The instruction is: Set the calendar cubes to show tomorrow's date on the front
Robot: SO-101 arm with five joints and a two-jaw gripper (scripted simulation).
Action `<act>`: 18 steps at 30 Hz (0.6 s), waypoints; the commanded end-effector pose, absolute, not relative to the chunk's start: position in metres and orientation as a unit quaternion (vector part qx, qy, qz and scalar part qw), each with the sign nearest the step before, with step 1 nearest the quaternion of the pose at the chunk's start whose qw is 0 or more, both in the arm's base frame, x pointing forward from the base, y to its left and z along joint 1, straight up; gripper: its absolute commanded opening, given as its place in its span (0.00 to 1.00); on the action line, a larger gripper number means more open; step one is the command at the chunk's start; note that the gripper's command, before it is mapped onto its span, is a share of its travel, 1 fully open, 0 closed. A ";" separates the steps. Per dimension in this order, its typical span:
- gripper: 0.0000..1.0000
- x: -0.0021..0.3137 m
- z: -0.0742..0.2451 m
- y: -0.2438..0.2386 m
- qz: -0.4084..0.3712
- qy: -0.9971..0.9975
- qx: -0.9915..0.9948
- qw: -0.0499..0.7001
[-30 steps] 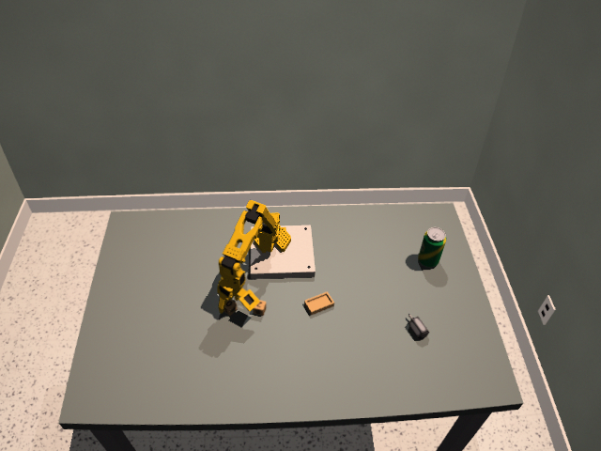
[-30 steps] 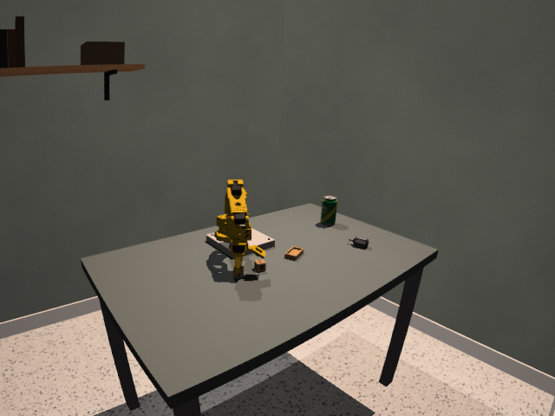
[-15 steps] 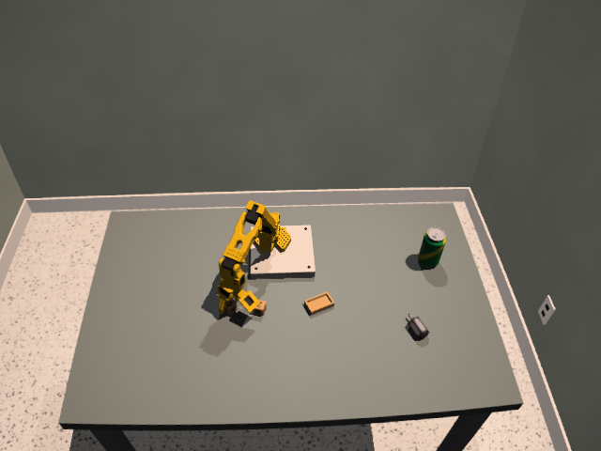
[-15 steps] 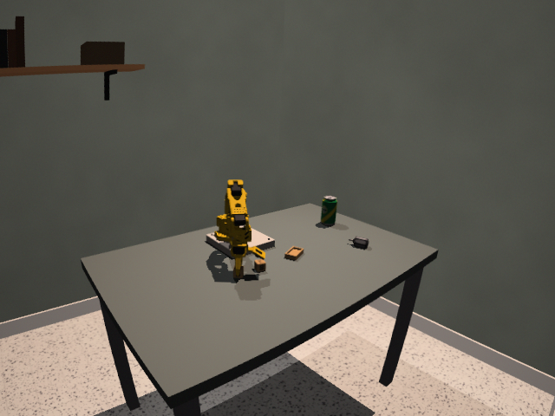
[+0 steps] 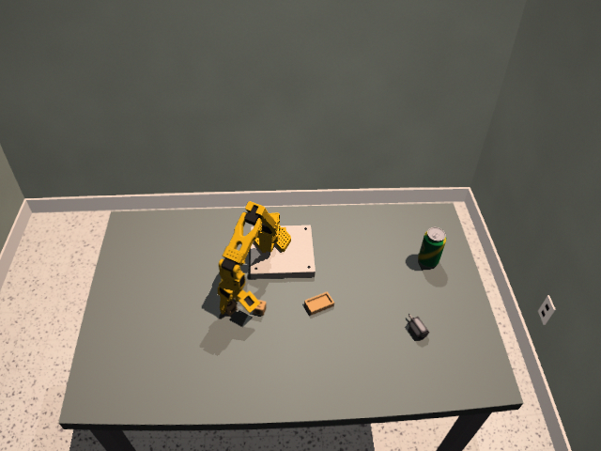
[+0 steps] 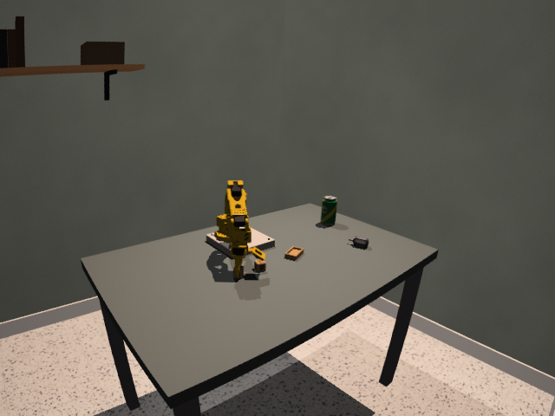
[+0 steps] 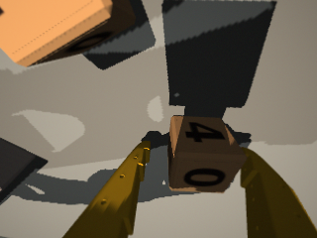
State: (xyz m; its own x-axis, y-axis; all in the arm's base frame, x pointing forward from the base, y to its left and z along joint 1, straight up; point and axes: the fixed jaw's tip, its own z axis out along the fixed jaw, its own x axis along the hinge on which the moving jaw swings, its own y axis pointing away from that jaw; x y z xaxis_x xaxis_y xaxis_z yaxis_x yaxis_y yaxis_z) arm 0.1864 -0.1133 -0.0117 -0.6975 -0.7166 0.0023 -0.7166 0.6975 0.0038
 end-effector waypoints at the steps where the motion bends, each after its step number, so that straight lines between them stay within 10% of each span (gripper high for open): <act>1: 0.31 0.186 -0.014 -0.116 -0.004 -0.922 0.388 0.003; 18: 0.22 0.191 -0.014 -0.120 -0.004 -0.922 0.388 0.003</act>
State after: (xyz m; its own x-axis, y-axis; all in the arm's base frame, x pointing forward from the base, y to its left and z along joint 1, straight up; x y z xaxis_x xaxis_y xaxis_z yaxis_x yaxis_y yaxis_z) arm 0.1925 -0.1188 -0.0120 -0.6975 -0.7165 -0.0002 -0.7165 0.6975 -0.0073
